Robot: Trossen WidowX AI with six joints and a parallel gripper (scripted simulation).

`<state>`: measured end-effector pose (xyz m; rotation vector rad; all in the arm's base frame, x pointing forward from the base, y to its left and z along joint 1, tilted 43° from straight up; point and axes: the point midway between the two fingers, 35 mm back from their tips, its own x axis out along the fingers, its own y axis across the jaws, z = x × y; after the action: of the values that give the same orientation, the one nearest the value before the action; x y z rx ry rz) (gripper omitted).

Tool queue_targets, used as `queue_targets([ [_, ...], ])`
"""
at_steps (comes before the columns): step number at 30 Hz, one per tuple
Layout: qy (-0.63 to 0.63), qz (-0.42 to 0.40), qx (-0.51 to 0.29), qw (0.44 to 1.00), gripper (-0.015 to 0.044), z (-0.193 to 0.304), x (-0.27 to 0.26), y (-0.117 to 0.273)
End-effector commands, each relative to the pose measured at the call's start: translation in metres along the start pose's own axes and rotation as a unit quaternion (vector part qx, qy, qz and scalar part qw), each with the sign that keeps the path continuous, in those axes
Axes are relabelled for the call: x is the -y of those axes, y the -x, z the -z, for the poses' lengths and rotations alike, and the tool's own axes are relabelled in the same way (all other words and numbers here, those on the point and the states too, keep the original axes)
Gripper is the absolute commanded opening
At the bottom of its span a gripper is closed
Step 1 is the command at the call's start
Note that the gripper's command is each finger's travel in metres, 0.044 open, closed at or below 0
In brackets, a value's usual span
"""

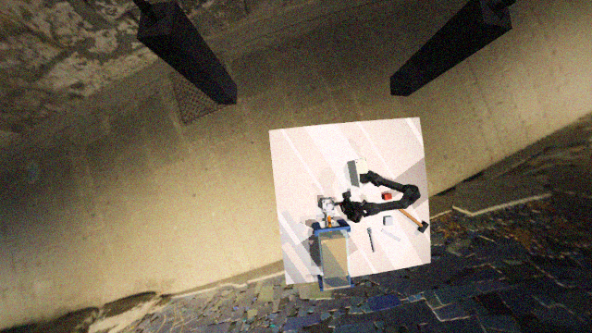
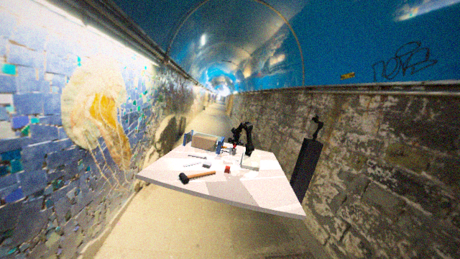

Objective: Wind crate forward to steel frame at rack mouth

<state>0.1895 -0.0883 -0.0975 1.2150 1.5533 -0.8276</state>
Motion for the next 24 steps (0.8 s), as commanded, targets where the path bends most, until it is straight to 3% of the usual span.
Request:
queue_targets([
  [1,-0.008,0.019,0.003,1.000,0.0000,-0.001,0.017,-0.002],
  [24,-0.009,0.020,0.004,1.000,0.0000,-0.009,0.042,-0.004],
])
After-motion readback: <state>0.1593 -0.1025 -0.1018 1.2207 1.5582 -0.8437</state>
